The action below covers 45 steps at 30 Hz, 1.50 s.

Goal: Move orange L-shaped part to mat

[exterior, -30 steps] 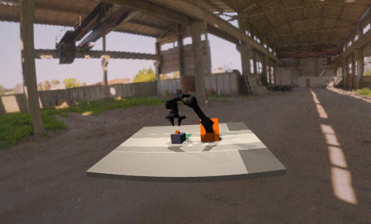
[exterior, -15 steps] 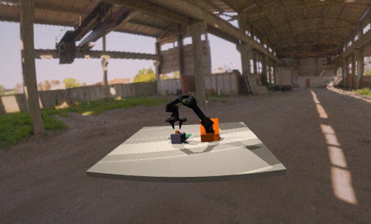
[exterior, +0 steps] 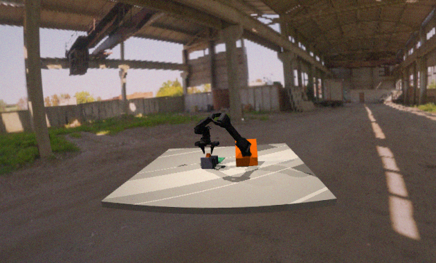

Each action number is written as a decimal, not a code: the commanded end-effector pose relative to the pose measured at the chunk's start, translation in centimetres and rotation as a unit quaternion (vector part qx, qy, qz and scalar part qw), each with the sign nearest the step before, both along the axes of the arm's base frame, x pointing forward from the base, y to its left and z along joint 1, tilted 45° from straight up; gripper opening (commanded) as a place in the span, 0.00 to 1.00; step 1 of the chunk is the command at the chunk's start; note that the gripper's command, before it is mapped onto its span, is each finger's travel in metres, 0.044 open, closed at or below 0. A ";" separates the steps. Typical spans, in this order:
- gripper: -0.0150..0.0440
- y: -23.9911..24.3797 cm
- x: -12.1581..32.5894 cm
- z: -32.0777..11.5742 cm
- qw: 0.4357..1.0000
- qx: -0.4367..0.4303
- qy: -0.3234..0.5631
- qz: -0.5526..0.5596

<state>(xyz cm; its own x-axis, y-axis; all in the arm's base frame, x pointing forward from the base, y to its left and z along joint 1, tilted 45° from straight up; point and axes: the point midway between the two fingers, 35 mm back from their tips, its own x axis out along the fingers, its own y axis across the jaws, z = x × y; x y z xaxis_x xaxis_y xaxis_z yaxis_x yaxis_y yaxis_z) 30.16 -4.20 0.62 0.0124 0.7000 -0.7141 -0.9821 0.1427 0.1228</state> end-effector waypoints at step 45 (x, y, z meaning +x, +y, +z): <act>0.25 0.9 0.0 -0.9 1.000 0.002 -0.001 -0.001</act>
